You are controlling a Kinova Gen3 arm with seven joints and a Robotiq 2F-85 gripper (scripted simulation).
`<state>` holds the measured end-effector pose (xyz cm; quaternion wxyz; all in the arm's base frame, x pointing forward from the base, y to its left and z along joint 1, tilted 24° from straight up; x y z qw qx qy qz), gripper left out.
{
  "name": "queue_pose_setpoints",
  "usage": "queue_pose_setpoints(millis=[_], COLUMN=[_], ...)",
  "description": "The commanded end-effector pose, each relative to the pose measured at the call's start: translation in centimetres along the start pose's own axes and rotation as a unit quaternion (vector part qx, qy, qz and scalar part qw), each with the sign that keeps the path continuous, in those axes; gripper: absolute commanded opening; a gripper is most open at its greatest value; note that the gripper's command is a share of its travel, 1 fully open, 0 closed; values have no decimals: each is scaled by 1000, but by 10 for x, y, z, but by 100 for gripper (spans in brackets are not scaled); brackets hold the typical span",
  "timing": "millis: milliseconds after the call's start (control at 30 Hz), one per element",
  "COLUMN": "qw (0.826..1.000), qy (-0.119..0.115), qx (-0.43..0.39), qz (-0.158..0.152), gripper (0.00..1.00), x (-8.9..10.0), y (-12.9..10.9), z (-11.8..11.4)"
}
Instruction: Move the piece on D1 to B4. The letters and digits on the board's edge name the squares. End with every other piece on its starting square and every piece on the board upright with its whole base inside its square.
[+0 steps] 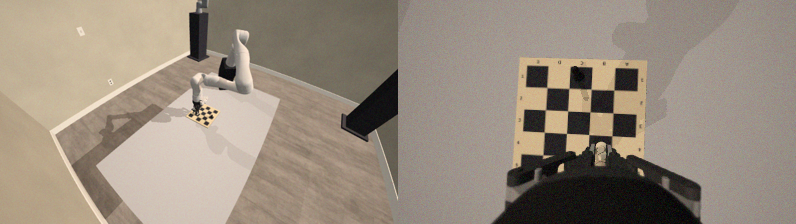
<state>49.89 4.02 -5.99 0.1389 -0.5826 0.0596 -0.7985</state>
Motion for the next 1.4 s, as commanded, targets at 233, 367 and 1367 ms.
queue_pose_setpoints(millis=[233,367,1367], qw=[1000,1000,1000], qy=[1,1,1], qx=[0,0,0], qz=[0,0,0], gripper=[0,0,0], x=[1,1,-4], y=[0,0,0], z=[1,1,1])
Point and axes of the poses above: the point where the finger pads meet when closed, its own x axis back along the fingers, its own z axis across the jaws, y = z × x, the point moved 6 cm from there along x, back along the fingers
